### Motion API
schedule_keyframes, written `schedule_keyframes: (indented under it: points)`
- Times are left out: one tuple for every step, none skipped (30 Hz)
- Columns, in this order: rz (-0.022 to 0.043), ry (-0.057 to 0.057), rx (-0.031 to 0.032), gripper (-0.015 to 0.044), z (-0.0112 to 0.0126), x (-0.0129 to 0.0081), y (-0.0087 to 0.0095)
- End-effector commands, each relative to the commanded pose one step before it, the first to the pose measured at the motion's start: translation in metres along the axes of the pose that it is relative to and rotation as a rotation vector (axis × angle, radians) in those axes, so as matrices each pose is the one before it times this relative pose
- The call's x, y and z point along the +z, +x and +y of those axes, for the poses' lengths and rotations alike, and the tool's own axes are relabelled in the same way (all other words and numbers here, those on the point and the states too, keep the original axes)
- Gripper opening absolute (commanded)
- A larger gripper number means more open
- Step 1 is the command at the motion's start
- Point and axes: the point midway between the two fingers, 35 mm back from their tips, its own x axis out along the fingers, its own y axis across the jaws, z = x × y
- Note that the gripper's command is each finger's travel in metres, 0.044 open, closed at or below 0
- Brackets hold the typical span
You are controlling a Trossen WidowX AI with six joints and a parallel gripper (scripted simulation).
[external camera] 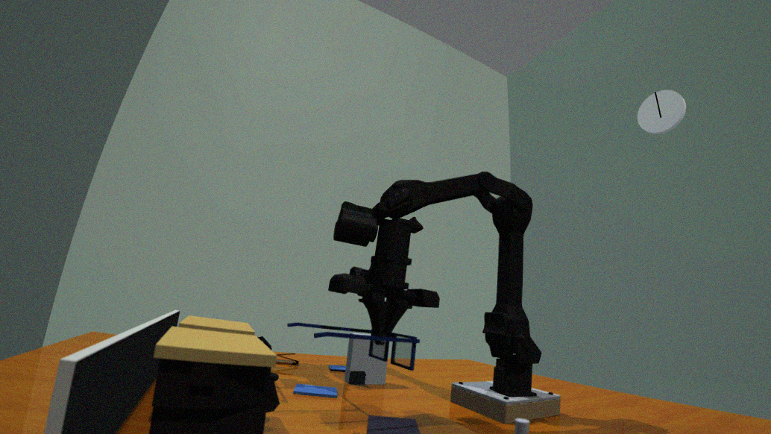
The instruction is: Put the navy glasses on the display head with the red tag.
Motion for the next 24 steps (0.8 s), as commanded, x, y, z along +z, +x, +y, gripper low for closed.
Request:
schedule_keyframes:
  points:
    - [-0.00106, -0.0017, -0.00231, 0.0, -0.00163, 0.00024, 0.00541]
    - [-0.00253, -0.0001, -0.00298, 0.0, -0.00009, 0.00011, 0.00094]
    - [-0.00251, -0.0001, -0.00318, 0.0, -0.00006, 0.00005, 0.00088]
    - [-0.0025, -0.0001, -0.00326, 0.0, -0.00005, 0.00002, 0.0008]
    - [-0.00249, -0.0001, -0.00319, 0.0, -0.00003, 0.0, 0.00077]
    - [-0.00229, -0.0001, -0.00302, 0.0, 0.0, 0.00004, 0.00076]
    - [-0.00183, 0.0, -0.00264, 0.0, 0.0, 0.0001, 0.00076]
    - [-0.00061, 0.0, -0.0021, 0.0, -0.00001, 0.0001, 0.00076]
    - [-0.00019, 0.0, -0.00064, 0.0, -0.00001, 0.00007, 0.0007]
    - [-0.00008, 0.0, -0.00027, 0.0, -0.00001, 0.00005, 0.0008]
    - [-0.00003, 0.0, -0.0001, 0.0, 0.00001, 0.00003, 0.00082]
    - [-0.00001, 0.0, -0.00004, 0.0, 0.00003, 0.00002, 0.0008]
    - [0.0, 0.0, -0.00001, 0.0, 0.00004, 0.00001, 0.00078]
    - [0.0, 0.0, 0.0, 0.0, 0.00004, 0.00001, 0.00077]
    - [0.0, 0.0, 0.0, 0.0, 0.00004, 0.00001, 0.00078]
    - [0.0, 0.0, 0.0, 0.0, 0.00004, 0.00001, 0.00079]
    - [0.0, 0.0, 0.0, 0.0, 0.00003, 0.00001, 0.00081]
    - [0.0, 0.0, 0.0, 0.0, 0.00002, 0.0, 0.00084]
    - [0.0, 0.0, 0.0, 0.0, 0.00001, 0.0, 0.00086]
    - [0.0, 0.0, 0.0, 0.0, 0.00001, 0.0, 0.00087]
    - [0.0, 0.0, 0.0, 0.0, 0.0, 0.0, 0.00088]
    - [0.0, 0.0, 0.0, 0.0, 0.0, 0.00001, 0.00088]
    - [0.0, 0.0, 0.0, 0.0, 0.0, 0.00001, 0.00088]
    - [0.0, 0.0, 0.0, 0.0, -0.00001, 0.00001, 0.00088]
